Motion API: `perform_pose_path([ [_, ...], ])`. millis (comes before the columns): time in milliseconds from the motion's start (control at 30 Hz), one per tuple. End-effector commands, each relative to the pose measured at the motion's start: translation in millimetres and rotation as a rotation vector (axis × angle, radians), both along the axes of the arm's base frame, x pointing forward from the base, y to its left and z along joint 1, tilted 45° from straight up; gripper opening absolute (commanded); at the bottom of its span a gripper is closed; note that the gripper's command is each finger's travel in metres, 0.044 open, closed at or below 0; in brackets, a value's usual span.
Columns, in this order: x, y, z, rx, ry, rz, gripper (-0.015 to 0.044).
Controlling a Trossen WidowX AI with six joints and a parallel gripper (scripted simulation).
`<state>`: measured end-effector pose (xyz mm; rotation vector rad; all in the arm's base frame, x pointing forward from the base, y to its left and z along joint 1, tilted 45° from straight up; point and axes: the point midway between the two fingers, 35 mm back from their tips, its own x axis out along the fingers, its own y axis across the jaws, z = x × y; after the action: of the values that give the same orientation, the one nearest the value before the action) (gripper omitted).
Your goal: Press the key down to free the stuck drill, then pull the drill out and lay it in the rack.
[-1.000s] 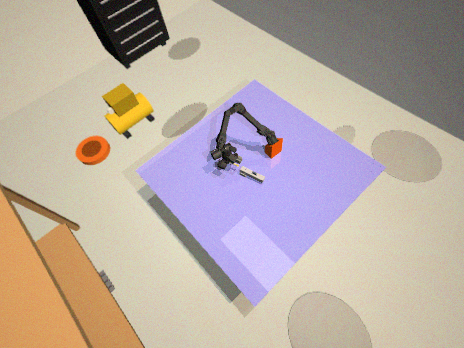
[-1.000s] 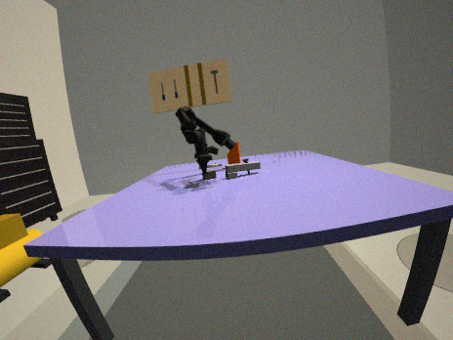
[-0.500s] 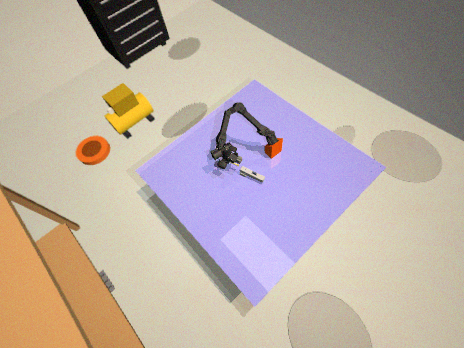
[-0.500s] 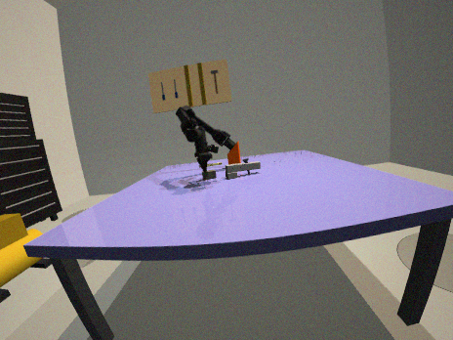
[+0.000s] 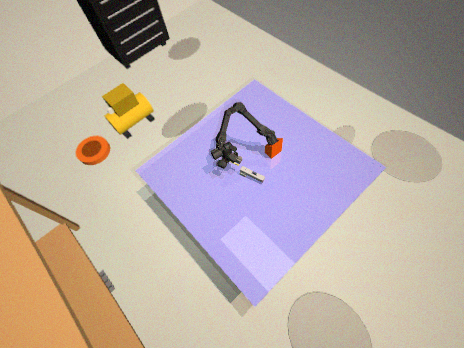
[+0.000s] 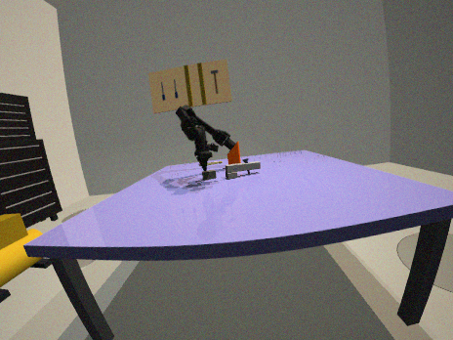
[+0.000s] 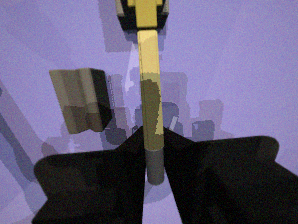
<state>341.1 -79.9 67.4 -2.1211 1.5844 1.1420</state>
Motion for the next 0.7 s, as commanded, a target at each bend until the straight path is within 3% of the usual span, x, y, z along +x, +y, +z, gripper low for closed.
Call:
perform_pose_path([
  [0, 0.6, 1.2, 3.1, -0.002, -0.006, -0.002, 0.0],
  [667, -0.6, 3.5, 8.3, -0.002, -0.006, -0.002, 0.0],
])
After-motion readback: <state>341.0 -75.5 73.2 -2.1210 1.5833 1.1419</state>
